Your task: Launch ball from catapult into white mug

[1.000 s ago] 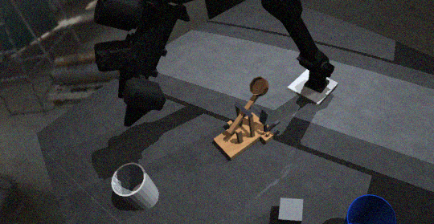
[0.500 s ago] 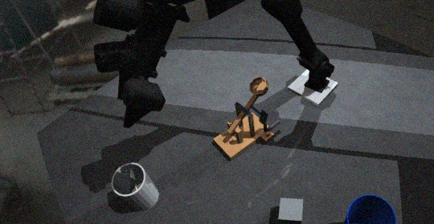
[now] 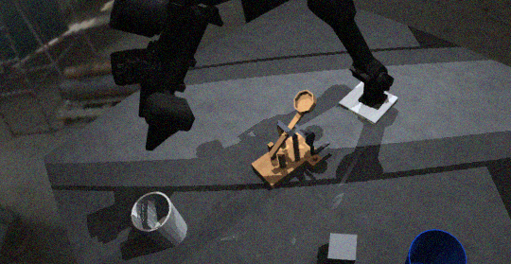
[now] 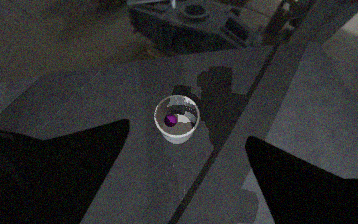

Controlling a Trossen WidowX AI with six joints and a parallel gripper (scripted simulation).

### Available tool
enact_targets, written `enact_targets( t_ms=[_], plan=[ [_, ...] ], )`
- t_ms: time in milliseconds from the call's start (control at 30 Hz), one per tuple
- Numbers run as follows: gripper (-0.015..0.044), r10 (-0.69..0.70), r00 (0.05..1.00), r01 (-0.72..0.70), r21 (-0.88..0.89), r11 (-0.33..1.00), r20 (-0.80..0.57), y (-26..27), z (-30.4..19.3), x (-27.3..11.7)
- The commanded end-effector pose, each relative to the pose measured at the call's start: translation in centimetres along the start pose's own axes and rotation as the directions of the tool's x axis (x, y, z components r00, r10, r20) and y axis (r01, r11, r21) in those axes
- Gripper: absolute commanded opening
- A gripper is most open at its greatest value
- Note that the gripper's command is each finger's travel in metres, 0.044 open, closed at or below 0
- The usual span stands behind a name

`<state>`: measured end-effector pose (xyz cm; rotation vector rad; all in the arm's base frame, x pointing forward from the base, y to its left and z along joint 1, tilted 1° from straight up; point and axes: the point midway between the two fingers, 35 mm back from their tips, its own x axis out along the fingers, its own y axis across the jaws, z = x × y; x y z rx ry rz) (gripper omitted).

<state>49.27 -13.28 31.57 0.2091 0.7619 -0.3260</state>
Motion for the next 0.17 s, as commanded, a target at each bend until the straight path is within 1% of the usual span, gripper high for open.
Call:
enact_targets(
  t_ms=[0,133],
  plan=[
    [0.044,0.0,1.0,0.0,0.0,1.0,0.0,0.0,0.0,0.0],
    [0.044,0.0,1.0,0.0,0.0,1.0,0.0,0.0,0.0,0.0]
  ],
)
